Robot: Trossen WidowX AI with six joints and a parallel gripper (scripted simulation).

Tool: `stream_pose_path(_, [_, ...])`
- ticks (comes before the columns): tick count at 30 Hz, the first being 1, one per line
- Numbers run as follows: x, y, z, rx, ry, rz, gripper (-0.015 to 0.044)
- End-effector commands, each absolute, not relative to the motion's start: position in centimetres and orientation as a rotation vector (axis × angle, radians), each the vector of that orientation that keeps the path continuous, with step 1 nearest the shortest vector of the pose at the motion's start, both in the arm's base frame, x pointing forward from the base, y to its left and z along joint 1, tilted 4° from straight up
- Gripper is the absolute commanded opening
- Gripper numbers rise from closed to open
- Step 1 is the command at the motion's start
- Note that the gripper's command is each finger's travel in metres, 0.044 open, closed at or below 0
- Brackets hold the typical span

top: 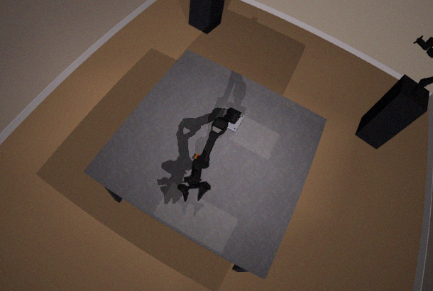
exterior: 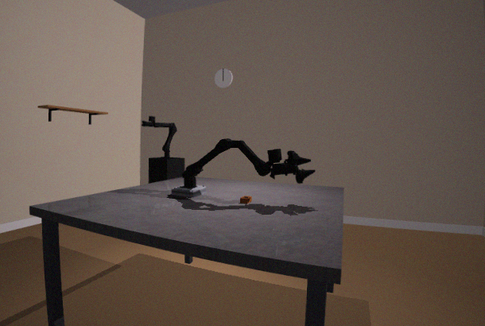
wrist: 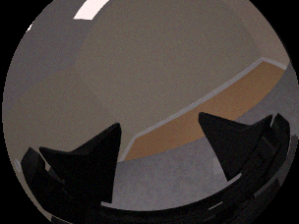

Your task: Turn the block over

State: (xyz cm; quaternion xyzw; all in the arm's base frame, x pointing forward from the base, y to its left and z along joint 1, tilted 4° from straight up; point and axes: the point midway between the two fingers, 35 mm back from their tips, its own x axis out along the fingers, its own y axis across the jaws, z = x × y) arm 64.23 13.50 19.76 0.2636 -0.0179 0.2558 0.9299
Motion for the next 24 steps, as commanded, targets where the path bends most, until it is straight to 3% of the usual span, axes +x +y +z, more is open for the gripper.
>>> stream_pose_path(1, [64.3, 13.4, 19.7, 0.538, -0.029, 0.518, 0.0426])
stream_pose_path(10, [63.1, 9.1, 15.1, 0.386, 0.363, 0.262, 0.0440])
stream_pose_path(24, [52.9, 3.2, 10.6, 0.115, 0.944, 0.057, 0.0440])
